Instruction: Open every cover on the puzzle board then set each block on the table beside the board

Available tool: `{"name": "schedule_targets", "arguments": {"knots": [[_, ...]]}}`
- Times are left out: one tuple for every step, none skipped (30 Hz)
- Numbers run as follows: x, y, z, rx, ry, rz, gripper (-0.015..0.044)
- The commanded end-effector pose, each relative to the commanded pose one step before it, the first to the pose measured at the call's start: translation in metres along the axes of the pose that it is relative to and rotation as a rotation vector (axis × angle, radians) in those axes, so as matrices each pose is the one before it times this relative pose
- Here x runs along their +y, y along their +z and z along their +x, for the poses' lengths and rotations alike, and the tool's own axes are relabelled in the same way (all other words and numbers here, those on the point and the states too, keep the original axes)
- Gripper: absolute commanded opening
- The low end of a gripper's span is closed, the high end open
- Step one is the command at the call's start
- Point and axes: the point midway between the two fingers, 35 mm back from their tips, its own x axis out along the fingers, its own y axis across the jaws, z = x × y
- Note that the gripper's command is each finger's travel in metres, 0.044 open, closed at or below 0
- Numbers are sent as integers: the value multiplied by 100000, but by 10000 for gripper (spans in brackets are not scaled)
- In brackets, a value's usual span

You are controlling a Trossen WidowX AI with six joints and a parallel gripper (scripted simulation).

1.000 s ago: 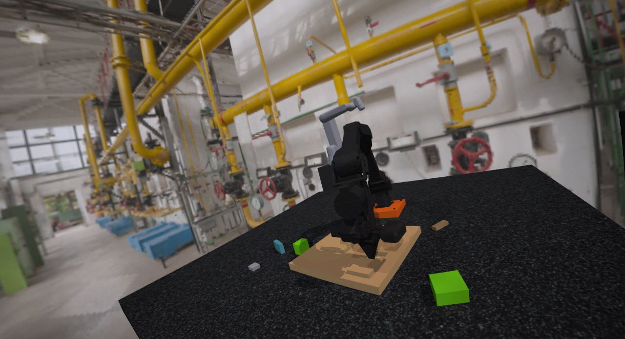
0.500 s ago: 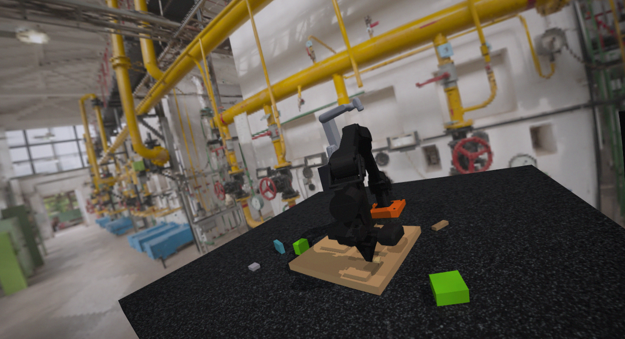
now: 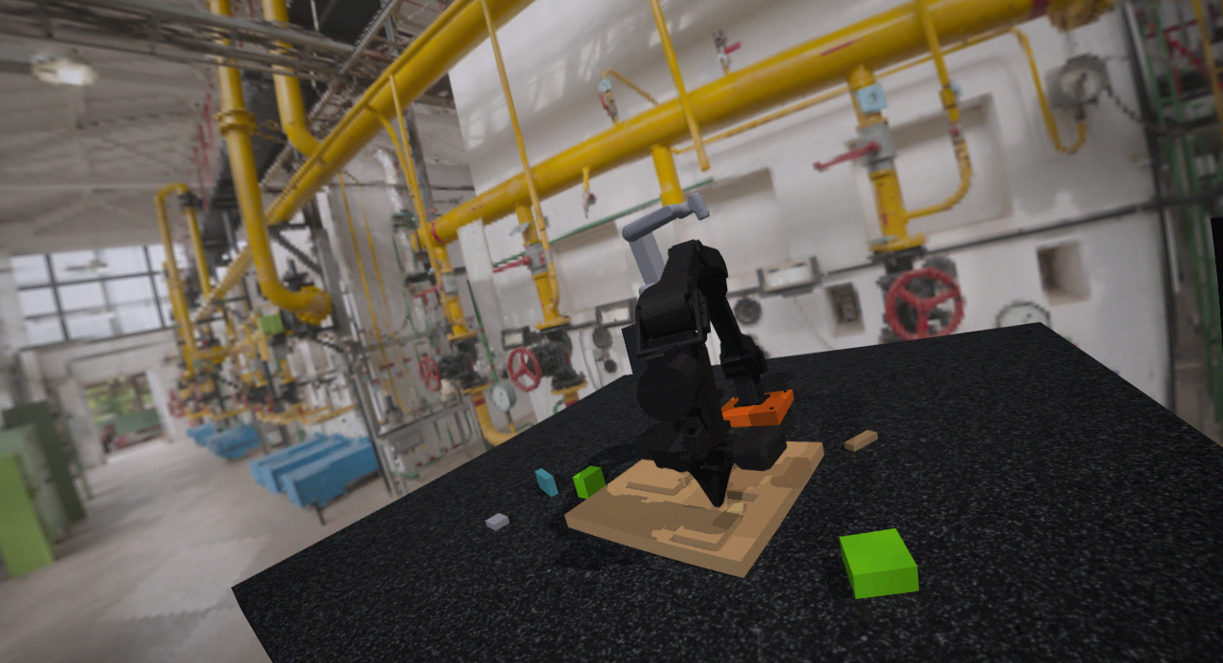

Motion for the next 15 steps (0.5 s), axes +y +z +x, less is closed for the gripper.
{"name": "schedule_targets", "arguments": {"knots": [[-14, 236, -697, -628, -260, -490, 0], [0, 15, -132, -1, 0, 0, 0], [0, 15, -132, -1, 0, 0, 0], [0, 14, -132, -1, 0, 0, 0], [-1, 13, -132, -1, 0, 0, 0], [-1, 13, -132, -1, 0, 0, 0], [-1, 12, -132, -1, 0, 0, 0], [-1, 11, -132, -1, 0, 0, 0], [-2, 11, -132, -1, 0, 0, 0], [-2, 10, -132, -1, 0, 0, 0], [-2, 9, -132, 0, 0, 0, 0], [-2, 9, -132, 0, 0, 0, 0], [-3, 8, -132, 0, 0, 0, 0], [-3, 7, -132, 0, 0, 0, 0], [-3, 6, -132, 0, 0, 0, 0]]}}
